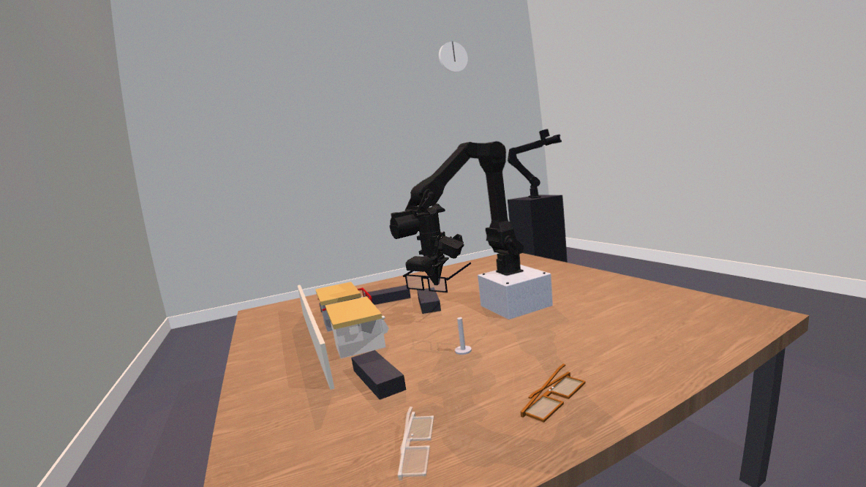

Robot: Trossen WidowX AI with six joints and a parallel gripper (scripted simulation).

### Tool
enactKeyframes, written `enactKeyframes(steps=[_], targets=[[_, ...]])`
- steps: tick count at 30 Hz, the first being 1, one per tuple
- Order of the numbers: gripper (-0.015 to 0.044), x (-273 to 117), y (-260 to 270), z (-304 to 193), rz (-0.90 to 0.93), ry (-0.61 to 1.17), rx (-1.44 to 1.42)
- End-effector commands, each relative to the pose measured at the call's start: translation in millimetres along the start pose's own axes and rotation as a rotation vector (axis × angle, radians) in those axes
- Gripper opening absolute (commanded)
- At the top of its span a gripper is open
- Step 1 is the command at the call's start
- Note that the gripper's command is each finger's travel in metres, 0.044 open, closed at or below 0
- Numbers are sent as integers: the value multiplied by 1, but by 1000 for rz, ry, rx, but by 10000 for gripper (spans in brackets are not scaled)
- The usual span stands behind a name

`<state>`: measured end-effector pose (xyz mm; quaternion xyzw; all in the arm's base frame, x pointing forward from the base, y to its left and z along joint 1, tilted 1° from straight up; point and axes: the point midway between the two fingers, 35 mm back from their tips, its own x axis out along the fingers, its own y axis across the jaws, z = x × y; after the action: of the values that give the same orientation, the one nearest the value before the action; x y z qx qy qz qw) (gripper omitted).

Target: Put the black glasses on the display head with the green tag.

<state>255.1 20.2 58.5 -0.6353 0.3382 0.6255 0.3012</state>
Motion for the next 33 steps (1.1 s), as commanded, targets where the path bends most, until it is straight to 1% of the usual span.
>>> enactKeyframes(steps=[1, 33], targets=[[0, -5, -6, 9, 18, 31, -95], [0, -35, -27, 104, 203, 289, -894]])
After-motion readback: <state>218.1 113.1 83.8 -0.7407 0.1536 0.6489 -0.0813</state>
